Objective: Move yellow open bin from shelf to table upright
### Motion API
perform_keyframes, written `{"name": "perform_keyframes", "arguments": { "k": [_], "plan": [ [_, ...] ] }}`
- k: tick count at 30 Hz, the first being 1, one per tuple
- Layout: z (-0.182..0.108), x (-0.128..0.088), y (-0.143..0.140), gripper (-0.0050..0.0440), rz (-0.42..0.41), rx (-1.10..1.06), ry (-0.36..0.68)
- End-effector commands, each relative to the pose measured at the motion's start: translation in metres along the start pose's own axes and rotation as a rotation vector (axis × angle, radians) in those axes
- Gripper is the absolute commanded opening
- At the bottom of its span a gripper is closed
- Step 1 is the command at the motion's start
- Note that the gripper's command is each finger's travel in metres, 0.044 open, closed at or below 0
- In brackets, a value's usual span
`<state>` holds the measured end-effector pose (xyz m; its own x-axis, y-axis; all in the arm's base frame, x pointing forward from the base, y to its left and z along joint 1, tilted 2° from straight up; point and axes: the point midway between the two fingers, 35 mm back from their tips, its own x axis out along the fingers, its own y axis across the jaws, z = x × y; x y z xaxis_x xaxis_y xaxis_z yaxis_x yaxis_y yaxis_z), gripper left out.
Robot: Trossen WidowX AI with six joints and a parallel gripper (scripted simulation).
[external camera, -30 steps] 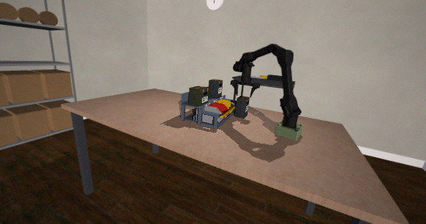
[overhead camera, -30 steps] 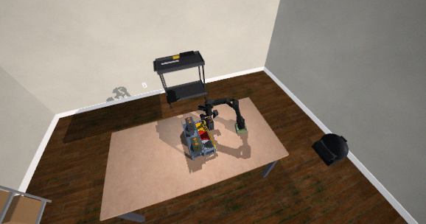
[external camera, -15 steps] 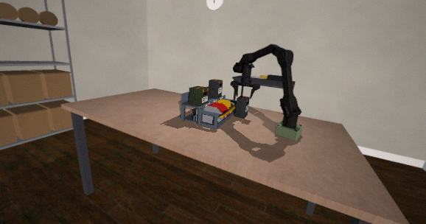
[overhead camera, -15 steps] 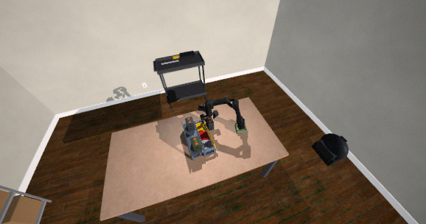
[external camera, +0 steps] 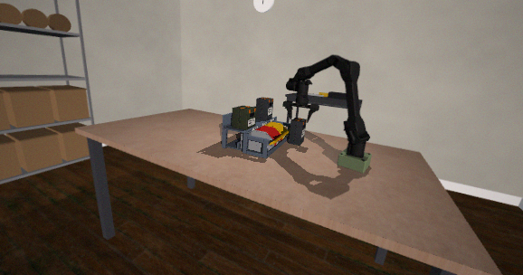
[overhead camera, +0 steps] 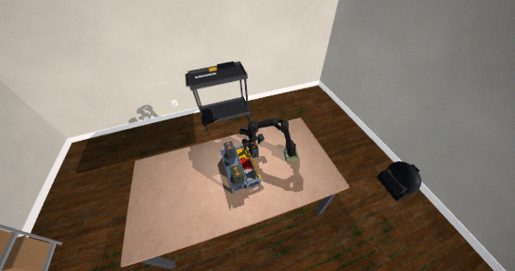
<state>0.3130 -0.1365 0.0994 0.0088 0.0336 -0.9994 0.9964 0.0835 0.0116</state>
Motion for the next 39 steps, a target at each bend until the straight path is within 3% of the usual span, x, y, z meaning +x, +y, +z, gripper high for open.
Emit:
{"name": "perform_keyframes", "arguments": {
  "k": [1,39],
  "plan": [
    [0.001,-0.006,0.002,0.0440,0.024,0.000,-0.012],
    [0.001,0.017,0.003,0.0440,0.023,0.002,-0.006]
  ]
}}
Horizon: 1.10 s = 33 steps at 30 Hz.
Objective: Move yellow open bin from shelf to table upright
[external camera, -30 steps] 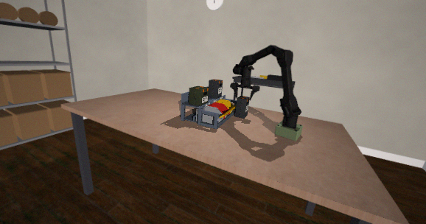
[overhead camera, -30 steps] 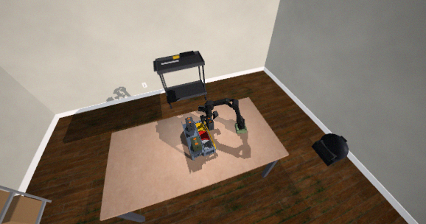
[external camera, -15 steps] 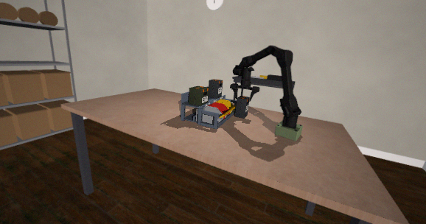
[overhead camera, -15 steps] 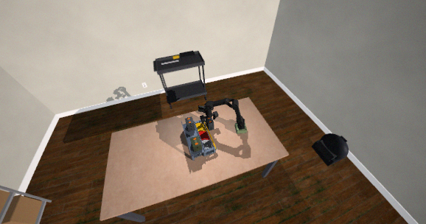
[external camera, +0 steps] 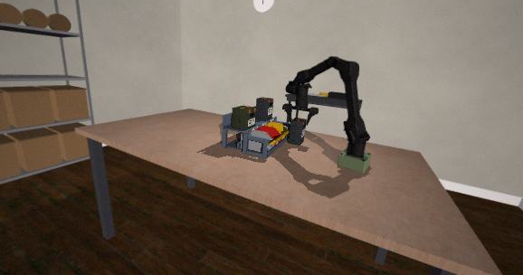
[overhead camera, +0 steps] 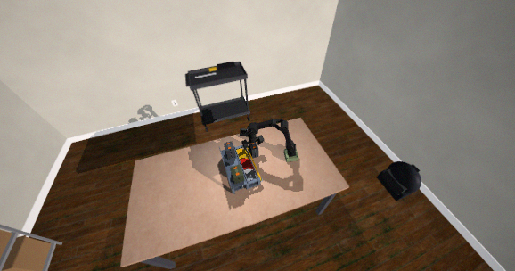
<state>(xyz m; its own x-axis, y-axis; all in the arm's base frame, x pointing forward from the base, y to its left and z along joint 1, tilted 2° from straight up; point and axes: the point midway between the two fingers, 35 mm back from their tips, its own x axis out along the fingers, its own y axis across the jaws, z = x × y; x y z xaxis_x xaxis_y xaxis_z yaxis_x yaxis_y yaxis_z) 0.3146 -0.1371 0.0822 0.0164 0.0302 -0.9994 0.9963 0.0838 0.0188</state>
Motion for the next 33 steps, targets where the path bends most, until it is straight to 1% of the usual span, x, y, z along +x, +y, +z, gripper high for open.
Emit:
{"name": "perform_keyframes", "arguments": {
  "k": [1,13,17,29,30,33],
  "plan": [
    [-0.001,0.000,0.002,0.0440,0.016,0.003,-0.002],
    [0.000,0.000,0.002,0.0440,0.017,-0.001,-0.008],
    [-0.002,0.012,0.003,0.0440,0.016,0.003,-0.002],
    [-0.002,0.012,0.003,0.0440,0.016,0.003,-0.002],
    [-0.001,0.009,0.002,0.0000,0.018,-0.004,-0.010],
    [-0.001,0.009,0.002,0.0000,0.018,-0.004,-0.010]
  ]
}}
